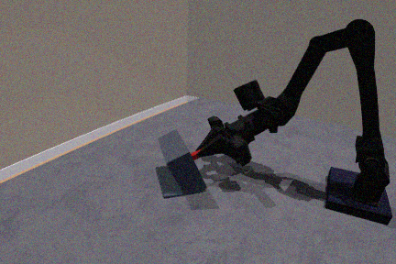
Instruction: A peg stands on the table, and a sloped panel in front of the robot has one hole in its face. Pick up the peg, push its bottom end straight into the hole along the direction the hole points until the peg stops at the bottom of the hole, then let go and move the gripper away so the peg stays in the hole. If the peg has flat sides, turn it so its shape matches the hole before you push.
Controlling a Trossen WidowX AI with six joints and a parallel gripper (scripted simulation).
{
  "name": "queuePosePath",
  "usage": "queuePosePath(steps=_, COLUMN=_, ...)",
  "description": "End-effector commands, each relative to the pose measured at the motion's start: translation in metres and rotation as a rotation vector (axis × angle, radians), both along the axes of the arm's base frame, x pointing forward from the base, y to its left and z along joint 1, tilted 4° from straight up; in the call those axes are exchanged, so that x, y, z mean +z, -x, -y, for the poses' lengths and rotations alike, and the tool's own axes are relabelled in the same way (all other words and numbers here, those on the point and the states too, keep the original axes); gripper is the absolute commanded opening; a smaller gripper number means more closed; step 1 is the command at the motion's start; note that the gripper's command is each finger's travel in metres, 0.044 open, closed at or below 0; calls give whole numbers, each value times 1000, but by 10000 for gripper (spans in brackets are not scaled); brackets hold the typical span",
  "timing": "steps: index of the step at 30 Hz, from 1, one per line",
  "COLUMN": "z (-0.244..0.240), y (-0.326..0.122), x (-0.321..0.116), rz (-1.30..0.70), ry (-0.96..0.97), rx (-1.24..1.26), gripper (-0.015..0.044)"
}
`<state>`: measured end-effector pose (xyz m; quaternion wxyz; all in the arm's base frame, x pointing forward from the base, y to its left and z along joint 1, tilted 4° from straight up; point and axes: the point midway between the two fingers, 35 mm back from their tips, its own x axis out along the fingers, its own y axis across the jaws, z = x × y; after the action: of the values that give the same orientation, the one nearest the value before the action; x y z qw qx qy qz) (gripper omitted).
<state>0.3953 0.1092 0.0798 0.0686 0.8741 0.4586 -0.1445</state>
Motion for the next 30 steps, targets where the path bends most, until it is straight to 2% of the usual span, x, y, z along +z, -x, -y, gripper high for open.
queuePosePath(steps=1, z=0, y=0, x=0, rz=0, ry=-1, rx=1, gripper=79)
queuePosePath(steps=15, z=4, y=2, x=1, rz=0, ry=2, rx=1, gripper=440)
queuePosePath(steps=30, z=26, y=13, x=7, rz=-2, ry=12, rx=5, gripper=440)
